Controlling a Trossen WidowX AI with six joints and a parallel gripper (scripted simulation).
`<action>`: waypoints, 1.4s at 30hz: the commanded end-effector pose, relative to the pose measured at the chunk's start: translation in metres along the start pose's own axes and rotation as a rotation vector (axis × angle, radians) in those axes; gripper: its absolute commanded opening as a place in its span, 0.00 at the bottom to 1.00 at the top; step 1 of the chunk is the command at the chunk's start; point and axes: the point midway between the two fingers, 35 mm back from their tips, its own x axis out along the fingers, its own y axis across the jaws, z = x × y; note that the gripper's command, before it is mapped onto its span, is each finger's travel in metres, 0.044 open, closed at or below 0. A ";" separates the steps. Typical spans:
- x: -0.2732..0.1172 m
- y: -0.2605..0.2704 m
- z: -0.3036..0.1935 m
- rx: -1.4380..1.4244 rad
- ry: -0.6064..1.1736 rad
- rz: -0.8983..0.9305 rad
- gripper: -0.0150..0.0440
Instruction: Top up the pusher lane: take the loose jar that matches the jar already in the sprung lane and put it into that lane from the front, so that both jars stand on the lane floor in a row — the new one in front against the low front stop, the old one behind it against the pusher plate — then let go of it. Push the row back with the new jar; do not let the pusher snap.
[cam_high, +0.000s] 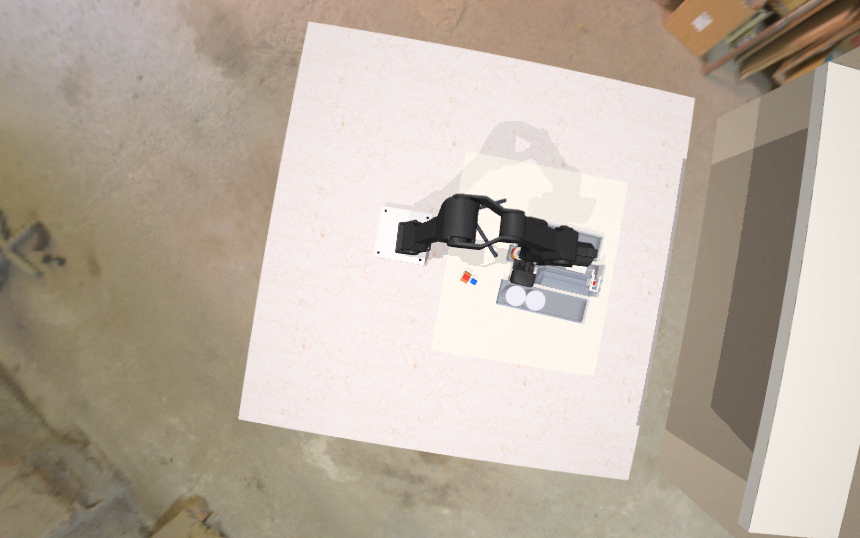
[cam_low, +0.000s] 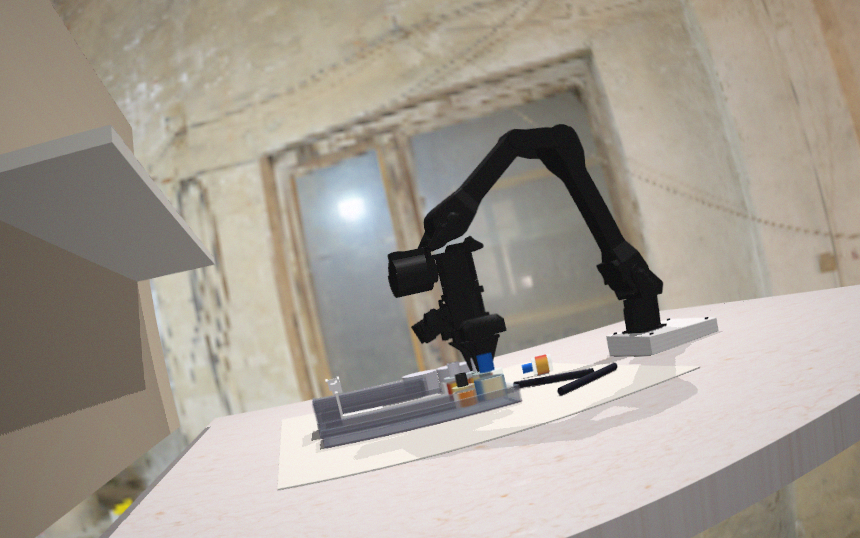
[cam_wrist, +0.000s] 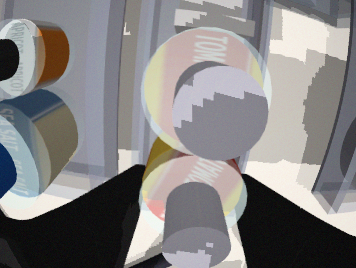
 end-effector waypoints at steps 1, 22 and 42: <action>0.000 0.000 0.000 0.001 -0.010 0.001 0.25; 0.000 0.000 -0.001 0.001 -0.009 0.001 0.65; -0.021 0.000 -0.009 0.001 -0.009 0.001 0.73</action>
